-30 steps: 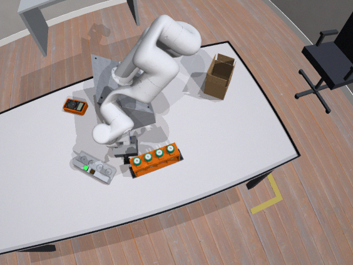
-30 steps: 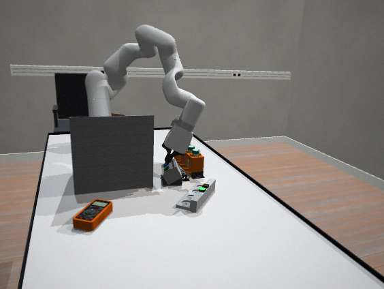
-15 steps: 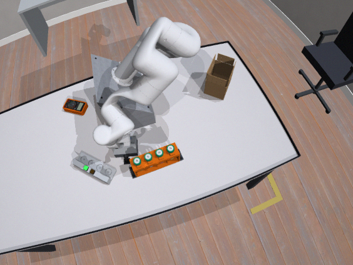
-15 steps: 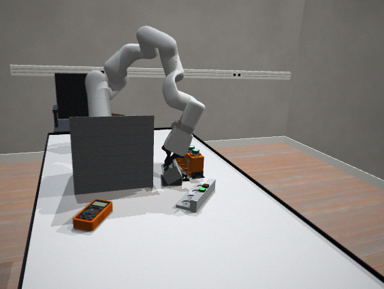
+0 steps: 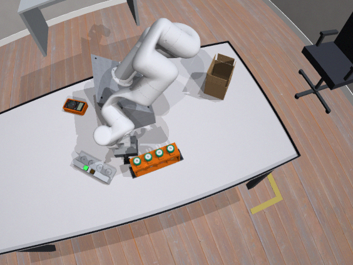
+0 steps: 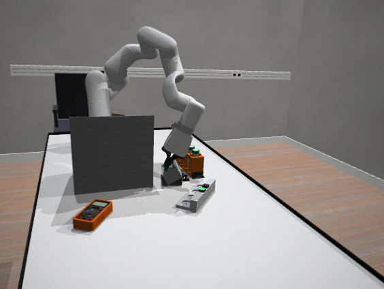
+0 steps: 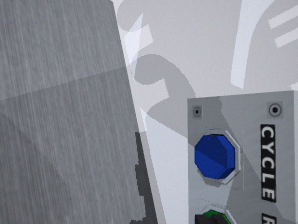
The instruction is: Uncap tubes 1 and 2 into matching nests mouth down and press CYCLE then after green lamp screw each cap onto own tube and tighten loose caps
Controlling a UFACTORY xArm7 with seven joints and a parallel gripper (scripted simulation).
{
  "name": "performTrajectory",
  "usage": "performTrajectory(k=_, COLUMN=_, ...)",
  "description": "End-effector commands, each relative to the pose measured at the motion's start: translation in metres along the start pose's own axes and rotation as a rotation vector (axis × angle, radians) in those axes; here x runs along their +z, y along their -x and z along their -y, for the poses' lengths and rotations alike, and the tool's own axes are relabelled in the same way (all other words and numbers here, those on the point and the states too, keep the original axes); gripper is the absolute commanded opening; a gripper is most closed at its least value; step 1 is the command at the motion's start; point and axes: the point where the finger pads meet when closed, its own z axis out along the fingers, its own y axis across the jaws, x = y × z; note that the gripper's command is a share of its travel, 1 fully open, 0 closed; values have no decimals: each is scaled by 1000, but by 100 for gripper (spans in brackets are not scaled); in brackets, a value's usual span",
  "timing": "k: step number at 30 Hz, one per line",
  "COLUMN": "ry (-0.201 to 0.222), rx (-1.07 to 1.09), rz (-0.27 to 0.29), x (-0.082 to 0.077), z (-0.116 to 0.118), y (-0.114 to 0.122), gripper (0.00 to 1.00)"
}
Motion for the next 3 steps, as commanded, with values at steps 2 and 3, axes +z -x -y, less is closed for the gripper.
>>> performTrajectory(k=2, ry=4, rx=1, rz=2, x=-1, z=-1, y=1, gripper=0)
performTrajectory(k=3, ry=4, rx=1, rz=2, x=0, z=-1, y=1, gripper=0)
